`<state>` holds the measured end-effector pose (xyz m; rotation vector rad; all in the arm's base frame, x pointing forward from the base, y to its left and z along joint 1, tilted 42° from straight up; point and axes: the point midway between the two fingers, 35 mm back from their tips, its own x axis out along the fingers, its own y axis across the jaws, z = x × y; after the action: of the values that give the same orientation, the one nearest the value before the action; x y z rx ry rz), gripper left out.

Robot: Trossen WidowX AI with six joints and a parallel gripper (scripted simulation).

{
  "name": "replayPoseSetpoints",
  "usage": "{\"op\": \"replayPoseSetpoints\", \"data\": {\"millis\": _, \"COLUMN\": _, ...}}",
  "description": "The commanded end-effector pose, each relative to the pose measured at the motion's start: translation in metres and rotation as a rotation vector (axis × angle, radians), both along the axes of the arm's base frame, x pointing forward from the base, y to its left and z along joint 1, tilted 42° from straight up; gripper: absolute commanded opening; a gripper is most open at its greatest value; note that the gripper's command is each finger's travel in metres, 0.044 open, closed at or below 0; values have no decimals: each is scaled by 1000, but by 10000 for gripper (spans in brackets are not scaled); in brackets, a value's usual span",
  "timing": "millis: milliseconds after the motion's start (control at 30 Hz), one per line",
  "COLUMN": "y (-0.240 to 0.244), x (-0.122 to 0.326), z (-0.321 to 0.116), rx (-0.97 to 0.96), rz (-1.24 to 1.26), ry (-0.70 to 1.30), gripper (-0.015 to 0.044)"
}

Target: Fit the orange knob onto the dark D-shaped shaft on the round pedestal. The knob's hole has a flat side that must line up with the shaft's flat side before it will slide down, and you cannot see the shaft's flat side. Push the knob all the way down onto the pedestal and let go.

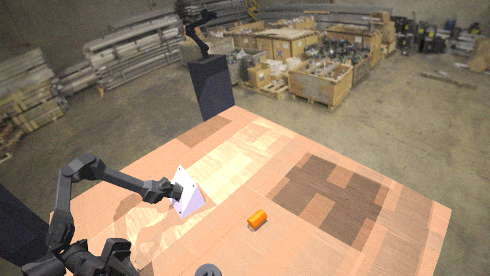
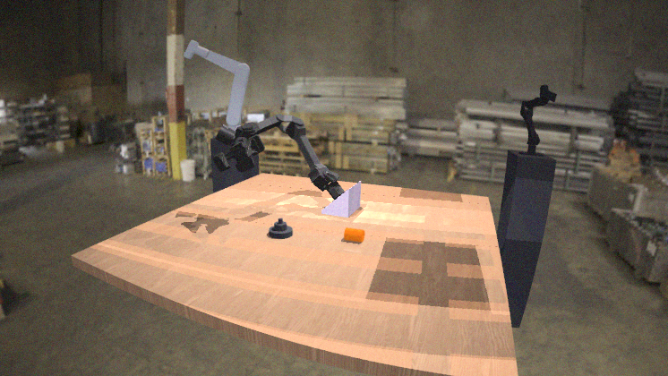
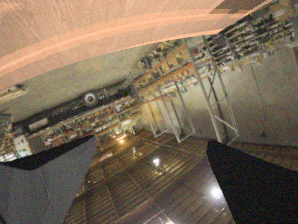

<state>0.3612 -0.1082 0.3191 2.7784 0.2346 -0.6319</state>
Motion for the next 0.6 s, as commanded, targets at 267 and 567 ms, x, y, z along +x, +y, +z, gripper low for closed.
{"op": "replayPoseSetpoints", "data": {"millis": 267, "y": 48, "x": 47, "z": -93, "rx": -544, "rz": 442, "ry": 224, "gripper": 440}}
{"op": "replayPoseSetpoints", "data": {"millis": 567, "y": 103, "x": 55, "z": -176, "rx": -916, "rz": 923, "ry": 407, "gripper": 440}}
